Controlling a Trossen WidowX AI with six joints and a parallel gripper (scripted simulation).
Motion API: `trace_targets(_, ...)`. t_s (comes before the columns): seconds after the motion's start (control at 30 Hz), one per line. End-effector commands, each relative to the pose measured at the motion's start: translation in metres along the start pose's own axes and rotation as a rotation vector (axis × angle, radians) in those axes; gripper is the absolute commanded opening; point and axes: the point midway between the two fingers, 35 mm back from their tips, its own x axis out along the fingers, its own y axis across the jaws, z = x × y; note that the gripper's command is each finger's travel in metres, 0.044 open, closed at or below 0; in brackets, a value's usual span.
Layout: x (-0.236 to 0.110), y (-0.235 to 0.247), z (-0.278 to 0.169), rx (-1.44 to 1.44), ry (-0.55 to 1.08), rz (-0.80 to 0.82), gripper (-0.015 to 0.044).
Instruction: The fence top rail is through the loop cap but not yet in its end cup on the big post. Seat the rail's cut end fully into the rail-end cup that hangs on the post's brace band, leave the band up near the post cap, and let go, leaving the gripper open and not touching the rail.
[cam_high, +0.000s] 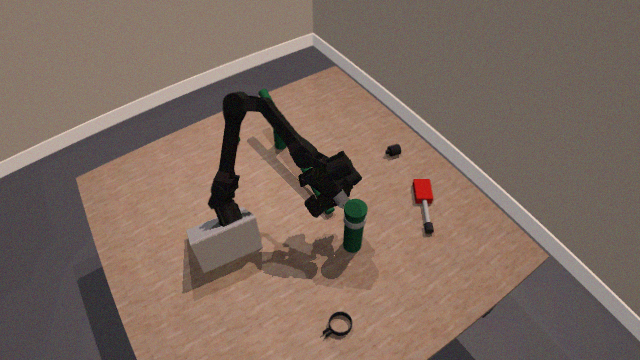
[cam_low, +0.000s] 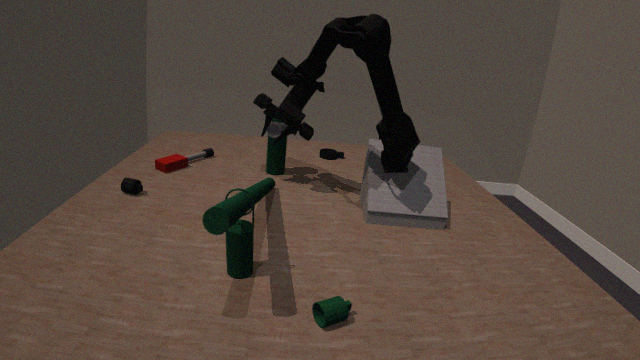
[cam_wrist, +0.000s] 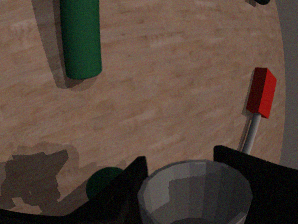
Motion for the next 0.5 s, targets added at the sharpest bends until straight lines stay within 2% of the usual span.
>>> trace_targets(0.0, 0.0008, -0.0003, -0.0002, 0.007, 0.009, 0.002, 0.0)
trace_targets(0.47, -0.0007, 0.0009, 0.0001, -0.015, -0.005, 0.0, 0.0)
